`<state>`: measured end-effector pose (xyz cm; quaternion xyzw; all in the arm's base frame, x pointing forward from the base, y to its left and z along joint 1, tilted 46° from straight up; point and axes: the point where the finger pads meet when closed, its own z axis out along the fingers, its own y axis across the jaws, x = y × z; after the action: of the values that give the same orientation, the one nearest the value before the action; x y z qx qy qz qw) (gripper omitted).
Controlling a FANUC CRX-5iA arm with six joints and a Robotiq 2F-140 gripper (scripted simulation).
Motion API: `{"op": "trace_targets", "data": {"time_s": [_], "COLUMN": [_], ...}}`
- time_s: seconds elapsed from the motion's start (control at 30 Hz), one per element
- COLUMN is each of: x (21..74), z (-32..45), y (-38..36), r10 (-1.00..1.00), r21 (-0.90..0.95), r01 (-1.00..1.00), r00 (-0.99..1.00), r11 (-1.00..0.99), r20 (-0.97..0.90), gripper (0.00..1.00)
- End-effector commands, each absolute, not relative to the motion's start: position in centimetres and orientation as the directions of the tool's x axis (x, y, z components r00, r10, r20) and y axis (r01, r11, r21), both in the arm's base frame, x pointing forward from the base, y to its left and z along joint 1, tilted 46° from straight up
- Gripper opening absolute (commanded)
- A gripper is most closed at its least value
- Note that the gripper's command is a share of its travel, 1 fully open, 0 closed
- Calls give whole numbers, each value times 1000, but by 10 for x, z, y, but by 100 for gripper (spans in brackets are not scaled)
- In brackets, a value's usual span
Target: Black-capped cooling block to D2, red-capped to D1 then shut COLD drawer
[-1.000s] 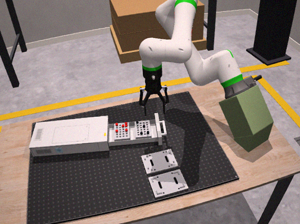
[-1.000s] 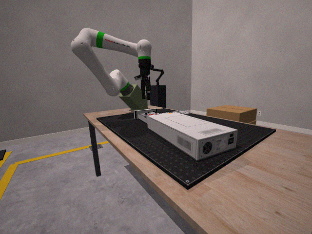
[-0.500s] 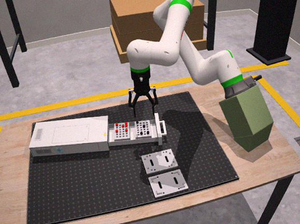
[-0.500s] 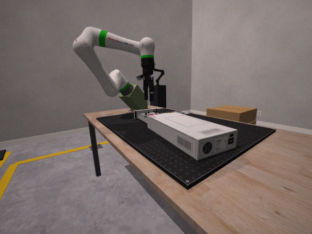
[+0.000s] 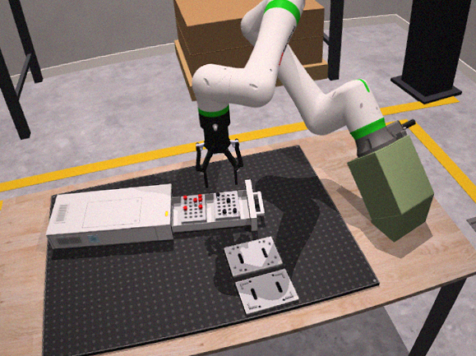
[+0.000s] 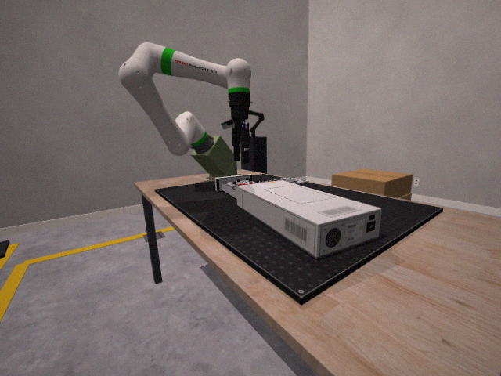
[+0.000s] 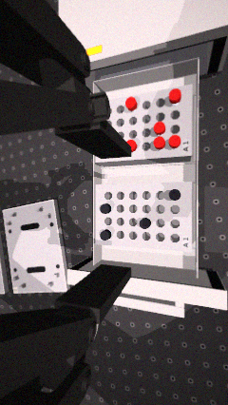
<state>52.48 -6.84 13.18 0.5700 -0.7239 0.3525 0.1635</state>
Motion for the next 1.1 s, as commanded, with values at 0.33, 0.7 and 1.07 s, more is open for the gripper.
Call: {"op": "trace_targets", "data": {"time_s": [0.33, 0.7, 1.07], "x": [521, 518, 517], "z": [131, 130, 130], "y": [-67, -67, -67], "r10": [-711, -711, -711], "r21": [-325, -325, -325], "r01": [-940, -940, -940], "r00": [-297, -297, -297], "r11": [101, 101, 101], "r20": [638, 638, 638], "gripper": [66, 66, 66]}}
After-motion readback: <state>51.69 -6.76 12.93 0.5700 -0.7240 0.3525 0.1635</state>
